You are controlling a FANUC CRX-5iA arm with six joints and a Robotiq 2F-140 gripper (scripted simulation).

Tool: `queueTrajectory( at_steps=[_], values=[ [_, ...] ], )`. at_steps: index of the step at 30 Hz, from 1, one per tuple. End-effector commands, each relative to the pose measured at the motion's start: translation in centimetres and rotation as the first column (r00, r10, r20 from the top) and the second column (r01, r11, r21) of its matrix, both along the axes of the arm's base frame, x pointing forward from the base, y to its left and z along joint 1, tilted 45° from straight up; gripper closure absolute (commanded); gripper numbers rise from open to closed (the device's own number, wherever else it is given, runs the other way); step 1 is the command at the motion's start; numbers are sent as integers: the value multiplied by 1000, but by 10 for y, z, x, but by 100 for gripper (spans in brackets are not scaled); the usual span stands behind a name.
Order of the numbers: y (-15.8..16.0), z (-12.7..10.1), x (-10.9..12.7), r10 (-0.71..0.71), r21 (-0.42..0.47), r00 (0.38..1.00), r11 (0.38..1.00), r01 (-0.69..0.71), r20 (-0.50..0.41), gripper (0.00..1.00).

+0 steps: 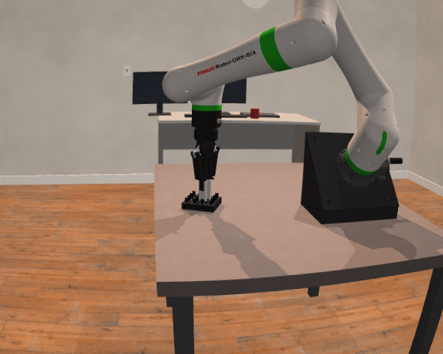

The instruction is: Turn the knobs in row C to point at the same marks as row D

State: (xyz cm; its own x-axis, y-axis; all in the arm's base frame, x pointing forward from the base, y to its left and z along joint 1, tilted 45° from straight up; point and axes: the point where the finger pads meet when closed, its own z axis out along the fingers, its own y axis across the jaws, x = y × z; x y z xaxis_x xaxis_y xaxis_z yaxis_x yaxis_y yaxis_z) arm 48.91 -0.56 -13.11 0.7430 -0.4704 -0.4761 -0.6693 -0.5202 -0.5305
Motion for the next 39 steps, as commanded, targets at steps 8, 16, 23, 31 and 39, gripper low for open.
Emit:
queueTrajectory(
  at_steps=[8, 16, 23, 31, 39],
  values=[
    [0, 0, 0, 0, 0, 1000, 1000, 0, 0, 88],
    [0, 0, 0, 0, 0, 1000, 1000, 0, 0, 88],
    [0, 0, 0, 0, 0, 1000, 1000, 0, 0, 88],
    [0, 0, 0, 0, 0, 1000, 1000, 0, 0, 95],
    [0, 0, 0, 0, 0, 1000, 1000, 0, 0, 95]
  ],
)
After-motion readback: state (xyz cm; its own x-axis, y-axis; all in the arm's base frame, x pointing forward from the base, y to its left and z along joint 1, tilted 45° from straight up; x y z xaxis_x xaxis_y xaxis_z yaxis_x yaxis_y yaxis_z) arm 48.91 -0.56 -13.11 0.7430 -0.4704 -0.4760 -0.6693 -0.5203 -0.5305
